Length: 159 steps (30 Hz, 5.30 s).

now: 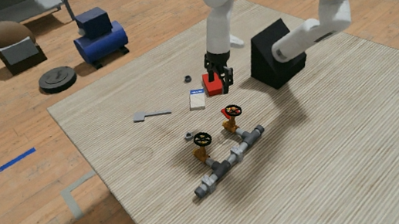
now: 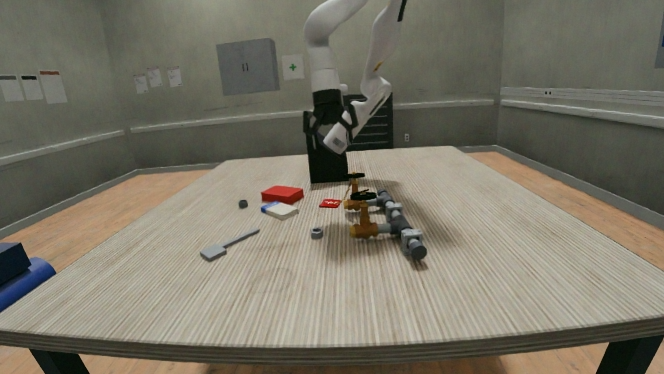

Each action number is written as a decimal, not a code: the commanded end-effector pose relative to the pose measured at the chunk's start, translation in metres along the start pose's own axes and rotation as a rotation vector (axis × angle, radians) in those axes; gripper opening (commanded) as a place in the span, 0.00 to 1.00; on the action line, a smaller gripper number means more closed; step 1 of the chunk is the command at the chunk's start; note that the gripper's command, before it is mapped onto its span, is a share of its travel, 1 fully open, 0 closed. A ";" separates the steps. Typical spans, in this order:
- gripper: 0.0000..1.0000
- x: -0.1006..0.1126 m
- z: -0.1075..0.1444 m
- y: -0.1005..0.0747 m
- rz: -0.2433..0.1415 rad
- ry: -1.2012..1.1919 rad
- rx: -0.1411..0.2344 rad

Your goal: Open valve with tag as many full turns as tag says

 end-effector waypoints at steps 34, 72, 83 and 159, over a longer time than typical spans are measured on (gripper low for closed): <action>1.00 -0.054 -0.031 -0.013 0.162 -0.213 -0.051; 1.00 -0.054 -0.031 -0.013 0.162 -0.213 -0.051; 1.00 -0.054 -0.031 -0.013 0.162 -0.213 -0.051; 1.00 -0.043 0.047 0.037 -0.052 1.269 0.015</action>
Point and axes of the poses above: the point where the finger pads meet when closed, its own y axis out along the fingers, its own z axis across the jaws, x = y × z, the point moved 8 cm from there along -y, back along the fingers, and after that the axes turned 4 degrees about -y, right-handed, at the moved point
